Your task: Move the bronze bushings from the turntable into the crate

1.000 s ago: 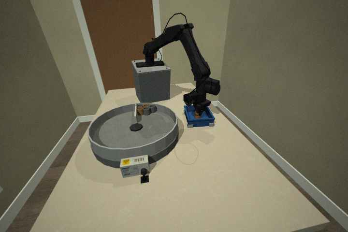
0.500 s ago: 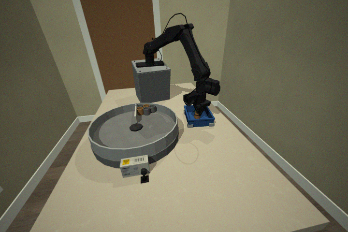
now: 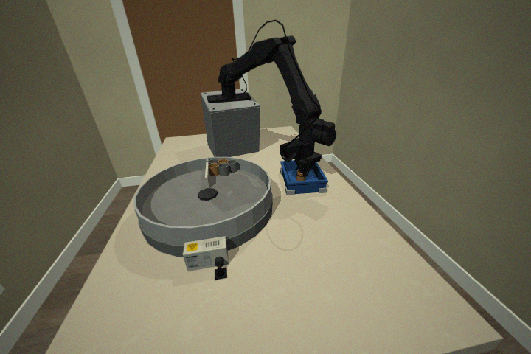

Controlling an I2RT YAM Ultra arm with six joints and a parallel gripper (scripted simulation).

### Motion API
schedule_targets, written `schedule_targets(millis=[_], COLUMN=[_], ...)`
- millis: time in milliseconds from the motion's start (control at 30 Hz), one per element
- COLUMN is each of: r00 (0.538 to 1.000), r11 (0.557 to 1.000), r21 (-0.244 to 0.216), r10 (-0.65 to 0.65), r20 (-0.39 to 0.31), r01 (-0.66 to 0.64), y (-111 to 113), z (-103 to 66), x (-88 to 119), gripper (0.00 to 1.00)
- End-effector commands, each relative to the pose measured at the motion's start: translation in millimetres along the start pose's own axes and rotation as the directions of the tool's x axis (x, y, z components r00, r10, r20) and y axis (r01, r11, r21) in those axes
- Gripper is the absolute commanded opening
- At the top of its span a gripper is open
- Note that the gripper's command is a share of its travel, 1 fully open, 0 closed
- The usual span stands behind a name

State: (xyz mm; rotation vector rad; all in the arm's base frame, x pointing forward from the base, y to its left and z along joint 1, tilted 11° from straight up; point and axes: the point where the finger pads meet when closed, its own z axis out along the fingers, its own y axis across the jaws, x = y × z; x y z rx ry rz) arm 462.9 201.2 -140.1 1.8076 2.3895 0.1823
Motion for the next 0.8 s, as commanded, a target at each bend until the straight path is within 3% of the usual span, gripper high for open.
schedule_targets(millis=[0,767], r00=[1.000,1.000], r11=[0.999,0.999], r21=[-0.046,-0.036], r10=[-0.004,-0.005], r20=[-0.002,0.000], r01=[0.004,0.005], y=[18.3,17.5], z=[-16.3,-14.1], x=[7.8,8.1], gripper=[0.00,0.00])
